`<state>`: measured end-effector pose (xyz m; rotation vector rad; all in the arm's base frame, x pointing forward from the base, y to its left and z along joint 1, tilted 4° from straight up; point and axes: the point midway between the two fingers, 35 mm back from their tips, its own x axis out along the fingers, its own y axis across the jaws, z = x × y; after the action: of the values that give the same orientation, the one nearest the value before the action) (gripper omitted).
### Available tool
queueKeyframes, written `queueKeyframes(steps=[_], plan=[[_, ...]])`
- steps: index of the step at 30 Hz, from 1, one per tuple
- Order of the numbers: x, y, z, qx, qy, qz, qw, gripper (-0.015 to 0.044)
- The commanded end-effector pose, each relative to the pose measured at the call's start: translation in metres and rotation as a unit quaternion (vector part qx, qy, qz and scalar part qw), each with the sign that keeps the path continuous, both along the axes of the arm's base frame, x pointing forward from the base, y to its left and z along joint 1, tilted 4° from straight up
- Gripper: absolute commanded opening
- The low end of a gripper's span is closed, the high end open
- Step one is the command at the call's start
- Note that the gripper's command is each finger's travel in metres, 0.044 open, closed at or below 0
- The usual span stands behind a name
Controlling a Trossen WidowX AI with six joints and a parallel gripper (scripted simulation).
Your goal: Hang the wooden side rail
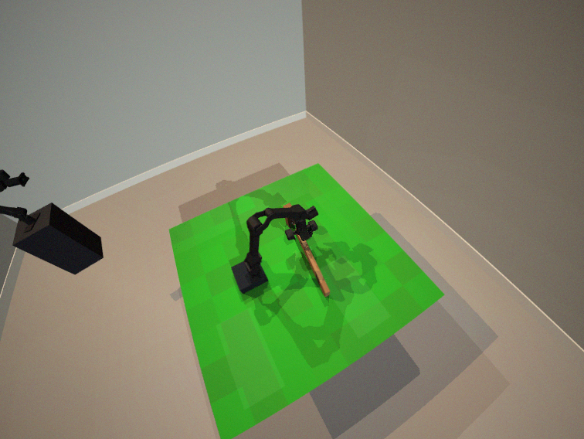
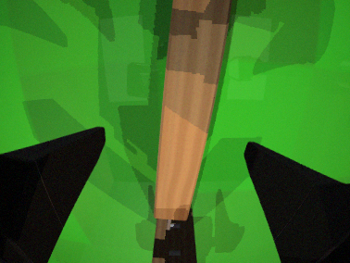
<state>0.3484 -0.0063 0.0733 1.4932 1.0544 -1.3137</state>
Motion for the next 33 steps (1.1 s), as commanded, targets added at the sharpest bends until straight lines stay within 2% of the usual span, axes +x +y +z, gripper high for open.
queueKeyframes(steps=[1, 31, 33], plan=[[-0.001, 0.0, -0.011, -0.002, 0.007, -0.002, 1.0, 0.044], [0.0, 0.002, -0.049, -0.002, 0.007, -0.002, 1.0, 0.044], [0.0, 0.002, -0.049, -0.002, 0.007, -0.002, 1.0, 0.0387]])
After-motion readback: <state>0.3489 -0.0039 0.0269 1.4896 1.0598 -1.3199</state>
